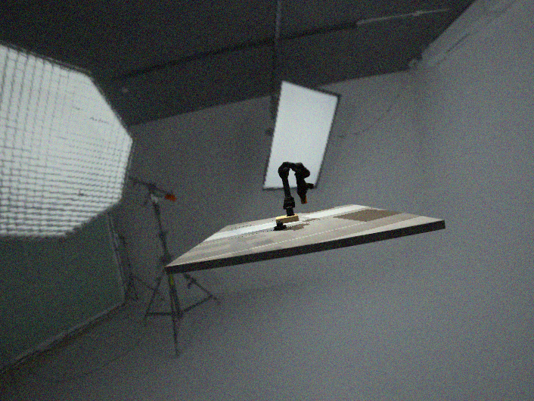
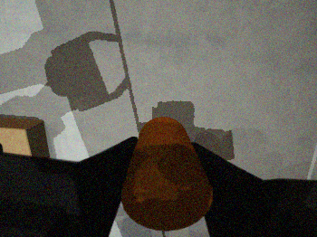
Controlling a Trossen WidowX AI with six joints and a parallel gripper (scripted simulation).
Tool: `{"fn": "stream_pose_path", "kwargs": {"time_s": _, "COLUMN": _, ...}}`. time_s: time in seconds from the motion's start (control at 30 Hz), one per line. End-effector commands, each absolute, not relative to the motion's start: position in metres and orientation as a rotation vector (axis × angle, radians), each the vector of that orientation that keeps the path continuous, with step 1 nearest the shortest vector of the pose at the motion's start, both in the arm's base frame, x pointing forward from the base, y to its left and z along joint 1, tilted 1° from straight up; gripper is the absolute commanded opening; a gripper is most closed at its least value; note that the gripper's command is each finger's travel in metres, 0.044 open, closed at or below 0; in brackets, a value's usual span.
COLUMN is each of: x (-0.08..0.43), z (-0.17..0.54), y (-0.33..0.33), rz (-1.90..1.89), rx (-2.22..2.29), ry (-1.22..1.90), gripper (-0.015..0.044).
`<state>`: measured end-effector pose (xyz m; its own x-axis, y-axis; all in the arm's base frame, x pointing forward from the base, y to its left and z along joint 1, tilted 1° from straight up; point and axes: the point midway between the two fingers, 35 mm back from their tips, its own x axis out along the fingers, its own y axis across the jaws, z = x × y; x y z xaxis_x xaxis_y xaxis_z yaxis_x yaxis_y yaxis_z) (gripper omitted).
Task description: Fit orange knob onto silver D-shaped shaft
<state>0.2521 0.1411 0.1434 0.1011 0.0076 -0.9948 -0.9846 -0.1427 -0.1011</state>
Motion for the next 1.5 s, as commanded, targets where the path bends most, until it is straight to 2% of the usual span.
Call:
{"fn": "stream_pose_path", "kwargs": {"time_s": 0.0, "x": 0.254, "z": 0.14, "y": 0.142, "rz": 1.261, "rx": -1.349, "ry": 1.078, "gripper": 0.0}}
{"fn": "stream_pose_path", "kwargs": {"time_s": 0.83, "x": 0.271, "z": 0.009, "y": 0.149, "rz": 1.307, "rx": -1.326, "ry": 1.127, "gripper": 0.0}}
{"fn": "stream_pose_path", "kwargs": {"time_s": 1.07, "x": 0.271, "z": 0.002, "y": 0.147, "rz": 1.31, "rx": -1.325, "ry": 1.13, "gripper": 0.0}}
{"fn": "stream_pose_path", "kwargs": {"time_s": 1.37, "x": 0.271, "z": 0.004, "y": 0.148, "rz": 1.305, "rx": -1.324, "ry": 1.134, "gripper": 0.0236}}
{"fn": "stream_pose_path", "kwargs": {"time_s": 1.47, "x": 0.271, "z": 0.004, "y": 0.148, "rz": 1.305, "rx": -1.324, "ry": 1.134, "gripper": 0.024}}
